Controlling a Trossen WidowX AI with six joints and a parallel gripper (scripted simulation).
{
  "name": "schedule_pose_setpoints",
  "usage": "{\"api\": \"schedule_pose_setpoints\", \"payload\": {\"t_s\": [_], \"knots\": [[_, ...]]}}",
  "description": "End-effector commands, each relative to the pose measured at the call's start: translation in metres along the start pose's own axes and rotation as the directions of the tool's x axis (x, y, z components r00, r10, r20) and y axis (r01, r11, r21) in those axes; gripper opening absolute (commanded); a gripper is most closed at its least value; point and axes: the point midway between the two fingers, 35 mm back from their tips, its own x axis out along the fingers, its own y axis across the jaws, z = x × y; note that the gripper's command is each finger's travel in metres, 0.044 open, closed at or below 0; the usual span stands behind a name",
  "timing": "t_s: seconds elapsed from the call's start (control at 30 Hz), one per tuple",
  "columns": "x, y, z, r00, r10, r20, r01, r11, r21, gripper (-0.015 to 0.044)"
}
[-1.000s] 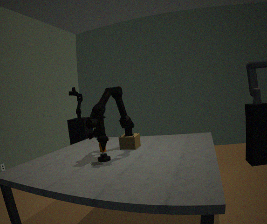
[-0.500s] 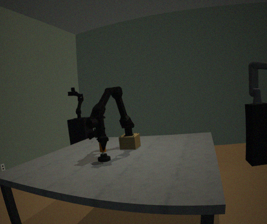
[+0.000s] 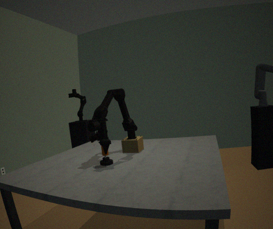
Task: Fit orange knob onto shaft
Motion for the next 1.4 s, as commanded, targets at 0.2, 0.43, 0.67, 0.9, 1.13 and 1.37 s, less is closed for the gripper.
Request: {"api": "schedule_pose_setpoints", "payload": {"t_s": [0.2, 0.43, 0.67, 0.9, 1.13, 1.37], "knots": [[-0.0045, 0.001, 0.0005, 1.0, 0.005, 0.001, -0.004, 0.979, -0.203, 0.0], [-0.0021, -0.0002, -0.0001, 1.0, 0.005, 0.001, -0.004, 0.977, -0.213, 0.0], [0.0003, 0.0004, 0.0003, 1.0, 0.005, 0.001, -0.004, 0.977, -0.213, 0.0], [0.0015, 0.0003, -0.0001, 1.0, 0.005, 0.001, -0.004, 0.977, -0.213, 0.0], [0.0012, 0.0006, -0.0001, 1.0, 0.005, 0.001, -0.004, 0.977, -0.213, 0.0], [0.0017, 0.0009, 0.0, 1.0, 0.005, 0.001, -0.004, 0.977, -0.213, 0.0]]}}
